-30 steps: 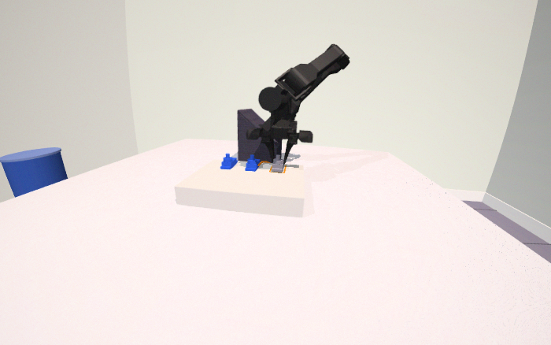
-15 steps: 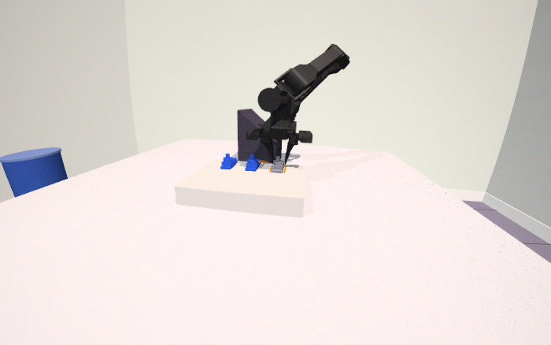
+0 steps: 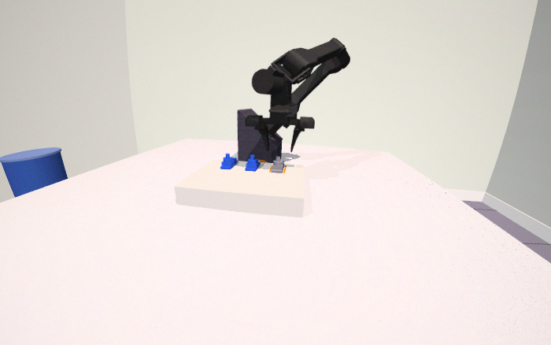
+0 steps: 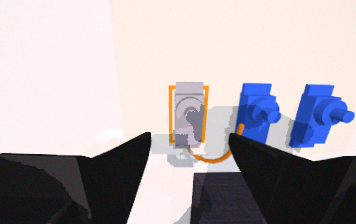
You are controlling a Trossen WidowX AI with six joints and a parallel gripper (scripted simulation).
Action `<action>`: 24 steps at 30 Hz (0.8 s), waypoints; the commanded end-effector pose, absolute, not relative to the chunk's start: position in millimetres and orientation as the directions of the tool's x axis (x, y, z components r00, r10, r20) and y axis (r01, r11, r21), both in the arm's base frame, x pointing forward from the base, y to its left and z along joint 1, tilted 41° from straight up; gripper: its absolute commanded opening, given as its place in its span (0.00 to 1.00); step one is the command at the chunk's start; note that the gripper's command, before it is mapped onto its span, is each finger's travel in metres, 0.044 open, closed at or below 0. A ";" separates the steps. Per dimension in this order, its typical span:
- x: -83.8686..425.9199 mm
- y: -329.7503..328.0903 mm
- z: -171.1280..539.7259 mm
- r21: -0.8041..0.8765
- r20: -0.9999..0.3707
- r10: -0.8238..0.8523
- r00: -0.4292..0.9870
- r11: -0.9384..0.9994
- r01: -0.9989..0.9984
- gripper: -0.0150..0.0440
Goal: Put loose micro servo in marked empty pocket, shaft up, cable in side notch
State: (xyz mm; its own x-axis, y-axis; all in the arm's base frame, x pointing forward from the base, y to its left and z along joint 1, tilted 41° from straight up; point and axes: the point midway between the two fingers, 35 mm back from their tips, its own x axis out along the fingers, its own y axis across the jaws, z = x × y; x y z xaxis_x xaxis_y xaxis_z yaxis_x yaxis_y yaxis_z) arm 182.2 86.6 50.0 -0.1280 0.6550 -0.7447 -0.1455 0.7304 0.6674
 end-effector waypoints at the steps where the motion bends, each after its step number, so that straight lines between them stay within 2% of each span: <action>1: 211.6 81.7 62.8 0.662 -0.749 0.651 -0.119 0.733 -0.156 0.93; 3: 231.1 78.5 71.5 0.661 -0.750 0.651 -0.117 0.734 -0.158 1.00; 9: 280.3 68.9 91.8 0.658 -0.752 0.649 -0.115 0.735 -0.163 1.00; 24: 278.1 40.4 127.3 0.661 -0.750 0.653 -0.107 0.732 -0.166 1.00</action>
State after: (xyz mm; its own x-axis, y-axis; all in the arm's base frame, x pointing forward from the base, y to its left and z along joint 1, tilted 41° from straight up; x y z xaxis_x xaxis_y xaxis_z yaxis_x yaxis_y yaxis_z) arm 278.1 41.4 125.6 -0.1063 0.6575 -0.7460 -0.1589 0.7293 0.6654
